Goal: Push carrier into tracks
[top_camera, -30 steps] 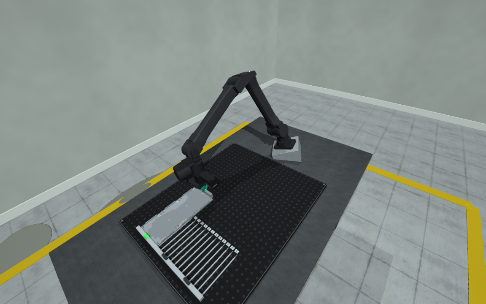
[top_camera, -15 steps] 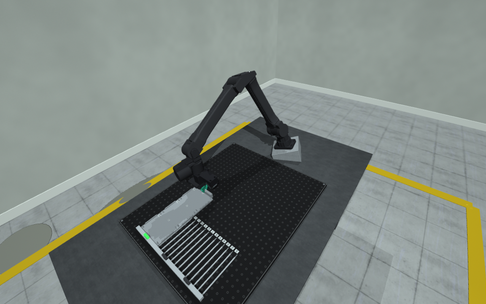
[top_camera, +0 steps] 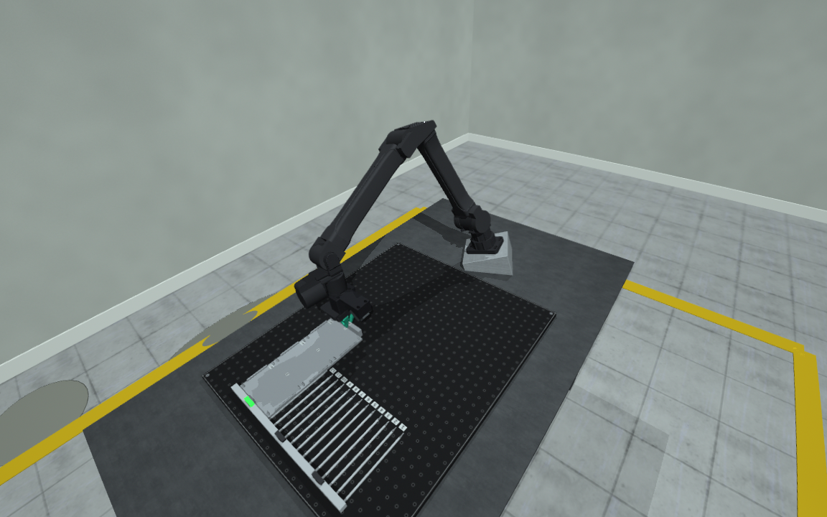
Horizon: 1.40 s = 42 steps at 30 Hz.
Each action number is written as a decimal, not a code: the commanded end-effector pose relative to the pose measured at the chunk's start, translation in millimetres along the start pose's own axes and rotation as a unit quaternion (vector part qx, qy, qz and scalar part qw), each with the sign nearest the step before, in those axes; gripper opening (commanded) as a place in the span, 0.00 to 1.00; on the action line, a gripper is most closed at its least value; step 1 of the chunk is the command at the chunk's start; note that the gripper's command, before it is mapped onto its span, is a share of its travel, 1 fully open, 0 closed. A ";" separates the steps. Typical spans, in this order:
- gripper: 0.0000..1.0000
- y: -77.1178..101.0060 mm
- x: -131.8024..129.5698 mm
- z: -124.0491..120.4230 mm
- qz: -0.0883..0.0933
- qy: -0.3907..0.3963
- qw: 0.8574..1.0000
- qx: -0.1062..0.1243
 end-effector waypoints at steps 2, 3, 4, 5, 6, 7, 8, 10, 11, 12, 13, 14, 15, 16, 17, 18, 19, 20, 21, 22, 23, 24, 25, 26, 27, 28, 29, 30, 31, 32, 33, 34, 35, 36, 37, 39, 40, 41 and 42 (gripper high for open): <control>0.00 18.5 -48.0 1.3 -0.057 -0.002 0.998 0.007; 0.00 18.5 -48.0 1.3 -0.057 -0.002 0.998 0.007; 0.00 18.5 -48.0 1.3 -0.057 -0.002 0.998 0.007; 0.00 18.5 -48.0 1.3 -0.057 -0.002 0.998 0.007; 0.00 18.5 -48.0 1.3 -0.057 -0.002 0.998 0.007; 0.00 18.5 -48.0 1.3 -0.057 -0.002 0.998 0.007; 0.00 18.5 -48.0 1.3 -0.057 -0.002 0.998 0.007; 0.00 18.5 -48.0 1.3 -0.057 -0.002 0.998 0.007; 0.00 18.5 -48.0 1.3 -0.057 -0.002 0.998 0.007; 0.00 18.5 -48.0 1.3 -0.057 -0.002 0.998 0.007; 0.00 18.5 -48.0 1.3 -0.057 -0.002 0.998 0.007; 0.00 18.5 -48.0 1.3 -0.057 -0.002 0.998 0.007; 0.00 18.5 -48.0 1.3 -0.057 -0.002 0.998 0.007; 0.00 18.5 -48.0 1.3 -0.057 -0.002 0.998 0.007; 1.00 18.5 -48.0 1.3 -0.057 -0.002 0.998 0.007; 1.00 18.5 -48.0 1.3 -0.057 -0.002 0.998 0.007; 1.00 18.5 -48.0 1.2 -0.057 -0.002 0.998 0.007; 1.00 18.5 -48.0 1.2 -0.057 -0.002 0.998 0.007; 1.00 17.9 -47.4 -1.0 -0.057 -0.003 0.998 0.007; 1.00 16.1 -44.8 -6.8 -0.052 -0.008 0.999 0.007; 1.00 16.1 -44.8 -6.8 -0.052 -0.008 0.999 0.007; 1.00 16.1 -44.8 -6.8 -0.052 -0.008 0.999 0.007; 1.00 19.3 -35.6 -5.7 -0.048 -0.007 0.999 0.007; 1.00 19.3 -35.6 -5.7 -0.048 -0.007 0.999 0.007; 1.00 19.3 -35.6 -5.7 -0.048 -0.007 0.999 0.007; 1.00 19.3 -35.6 -5.7 -0.048 -0.007 0.999 0.007; 1.00 19.3 -35.6 -5.7 -0.048 -0.007 0.999 0.007; 1.00 19.3 -35.6 -5.7 -0.048 -0.007 0.999 0.007; 1.00 19.3 -35.6 -5.7 -0.048 -0.007 0.999 0.007; 1.00 19.3 -35.6 -5.7 -0.048 -0.007 0.999 0.007; 1.00 19.3 -35.6 -5.7 -0.048 -0.007 0.999 0.007; 1.00 19.3 -35.6 -5.7 -0.048 -0.007 0.999 0.007; 1.00 19.3 -35.6 -5.7 -0.048 -0.007 0.999 0.007; 1.00 19.3 -35.6 -5.7 -0.048 -0.007 0.999 0.007; 1.00 19.3 -35.6 -5.7 -0.048 -0.007 0.999 0.007; 1.00 19.3 -35.6 -5.7 -0.048 -0.007 0.999 0.007; 1.00 19.3 -35.6 -5.7 -0.048 -0.007 0.999 0.007; 1.00 19.3 -35.6 -5.7 -0.048 -0.007 0.999 0.007; 1.00 33.5 -31.9 -11.4 -0.053 -0.013 0.999 0.008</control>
Point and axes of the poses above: the point where the finger pads meet when closed, its own y axis back along the fingers, its own x axis across the jaws, z = x × y, the point moved 8 cm from there along y, back along the fingers, and after that the axes turned 4 degrees about y, right-handed, at the moved point
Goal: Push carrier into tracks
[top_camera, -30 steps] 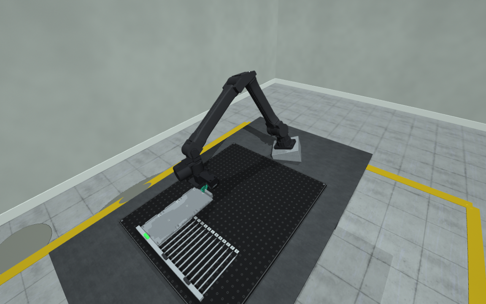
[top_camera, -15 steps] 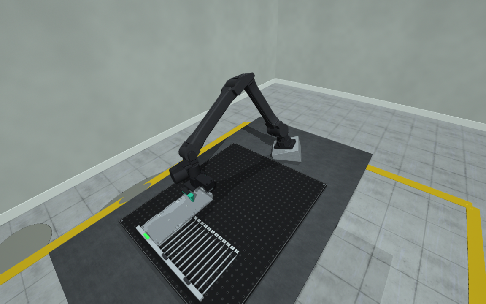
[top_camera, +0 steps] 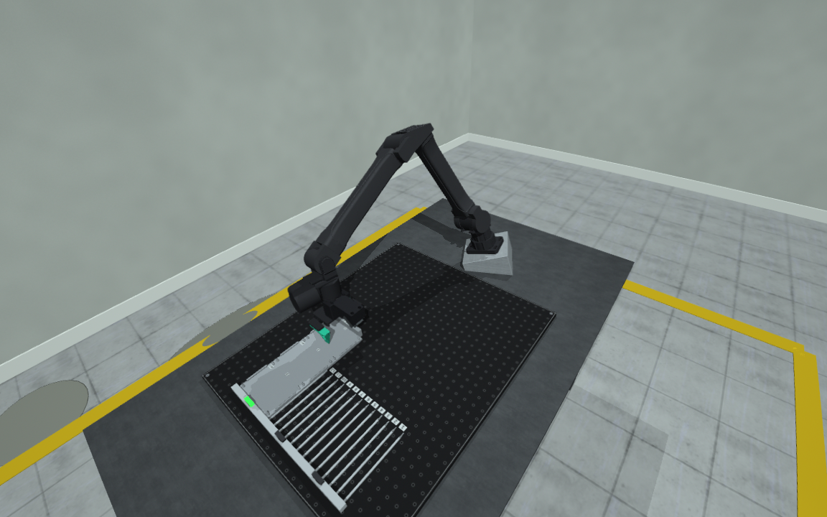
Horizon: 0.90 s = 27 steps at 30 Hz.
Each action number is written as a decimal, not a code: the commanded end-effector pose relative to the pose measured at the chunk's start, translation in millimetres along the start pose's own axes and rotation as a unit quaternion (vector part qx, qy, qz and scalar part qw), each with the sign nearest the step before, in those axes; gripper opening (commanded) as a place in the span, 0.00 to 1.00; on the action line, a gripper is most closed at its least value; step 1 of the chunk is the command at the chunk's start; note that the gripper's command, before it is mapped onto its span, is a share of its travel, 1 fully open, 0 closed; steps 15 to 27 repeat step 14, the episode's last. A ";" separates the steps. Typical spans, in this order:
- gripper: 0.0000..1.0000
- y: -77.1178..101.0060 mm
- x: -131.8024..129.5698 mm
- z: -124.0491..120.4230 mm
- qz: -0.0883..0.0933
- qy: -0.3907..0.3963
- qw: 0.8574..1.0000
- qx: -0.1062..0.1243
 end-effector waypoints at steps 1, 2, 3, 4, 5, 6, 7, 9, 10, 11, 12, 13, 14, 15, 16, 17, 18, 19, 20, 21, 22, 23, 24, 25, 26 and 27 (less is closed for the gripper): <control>1.00 35.1 -6.1 -8.3 -0.026 -0.010 1.000 0.004; 1.00 37.6 -5.2 -5.0 -0.026 -0.009 1.000 0.003; 1.00 39.8 -4.1 -1.7 -0.025 -0.006 1.000 0.002; 1.00 42.0 -3.0 1.2 -0.024 -0.003 1.000 0.002; 1.00 43.8 -1.5 1.6 -0.023 -0.003 1.000 0.002; 1.00 45.6 -0.1 1.9 -0.022 -0.003 1.000 0.002; 1.00 47.6 1.2 2.2 -0.021 -0.003 1.000 0.001; 1.00 52.1 3.3 2.5 -0.020 -0.002 1.000 0.001; 1.00 52.1 3.3 2.5 -0.020 -0.002 1.000 0.001; 1.00 52.1 3.3 2.5 -0.020 -0.002 1.000 0.001; 1.00 52.1 3.3 2.5 -0.020 -0.002 1.000 0.001; 1.00 52.1 3.3 2.5 -0.020 -0.002 1.000 0.001; 1.00 52.1 3.3 2.5 -0.020 -0.002 1.000 0.001; 1.00 52.1 3.3 2.5 -0.020 -0.002 1.000 0.001; 1.00 52.1 3.3 2.5 -0.020 -0.002 1.000 0.001; 1.00 52.1 3.3 2.5 -0.020 -0.002 1.000 0.001; 1.00 52.1 3.3 2.5 -0.020 -0.002 1.000 0.001; 1.00 52.1 3.3 2.5 -0.020 -0.002 1.000 0.001; 1.00 52.1 3.3 2.5 -0.020 -0.002 1.000 0.001; 1.00 52.1 3.3 2.5 -0.020 -0.002 1.000 0.001; 1.00 52.1 3.3 2.5 -0.020 -0.002 1.000 0.001; 1.00 52.1 3.3 2.5 -0.020 -0.002 1.000 0.001; 1.00 52.1 3.3 2.5 -0.020 -0.002 1.000 0.001; 1.00 52.1 3.3 2.5 -0.020 -0.002 1.000 0.001; 1.00 52.1 3.3 2.5 -0.020 -0.002 1.000 0.001; 1.00 52.1 3.3 2.5 -0.020 -0.002 1.000 0.001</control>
Point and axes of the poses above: the point where the finger pads meet when closed, its own y axis back along the fingers, its own x axis across the jaws, z = x × y, the point moved 8 cm from there along y, back along the fingers, and after that the axes turned 4 degrees about y, right-handed, at the moved point
